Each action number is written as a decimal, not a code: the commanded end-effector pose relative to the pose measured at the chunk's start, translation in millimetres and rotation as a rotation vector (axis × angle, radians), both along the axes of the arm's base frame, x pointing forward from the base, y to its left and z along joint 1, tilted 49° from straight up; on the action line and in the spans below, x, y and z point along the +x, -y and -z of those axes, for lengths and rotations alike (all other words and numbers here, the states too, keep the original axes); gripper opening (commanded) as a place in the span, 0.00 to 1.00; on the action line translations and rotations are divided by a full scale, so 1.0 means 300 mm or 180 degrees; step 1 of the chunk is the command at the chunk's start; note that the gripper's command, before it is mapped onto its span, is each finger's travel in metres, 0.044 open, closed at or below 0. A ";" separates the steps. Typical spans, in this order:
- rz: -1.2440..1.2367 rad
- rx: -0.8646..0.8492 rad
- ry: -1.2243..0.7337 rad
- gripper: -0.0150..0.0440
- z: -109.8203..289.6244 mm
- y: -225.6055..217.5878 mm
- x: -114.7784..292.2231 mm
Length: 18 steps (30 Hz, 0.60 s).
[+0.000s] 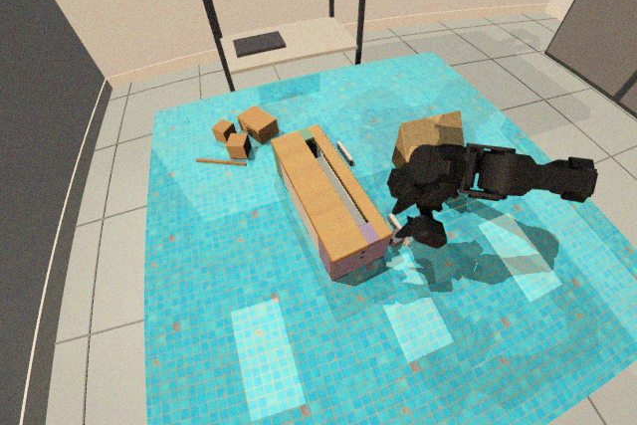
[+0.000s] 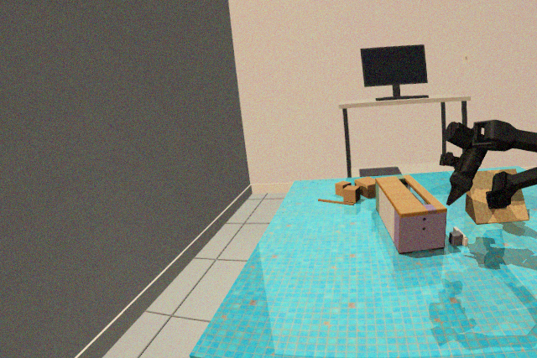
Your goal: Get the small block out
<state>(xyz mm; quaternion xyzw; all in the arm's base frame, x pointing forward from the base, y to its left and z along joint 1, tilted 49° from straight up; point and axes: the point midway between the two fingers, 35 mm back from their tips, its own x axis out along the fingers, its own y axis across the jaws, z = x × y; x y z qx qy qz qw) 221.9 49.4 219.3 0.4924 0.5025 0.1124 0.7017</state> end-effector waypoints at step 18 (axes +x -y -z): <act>-0.3979 -0.3493 0.4954 0.74 -0.002 -0.090 0.009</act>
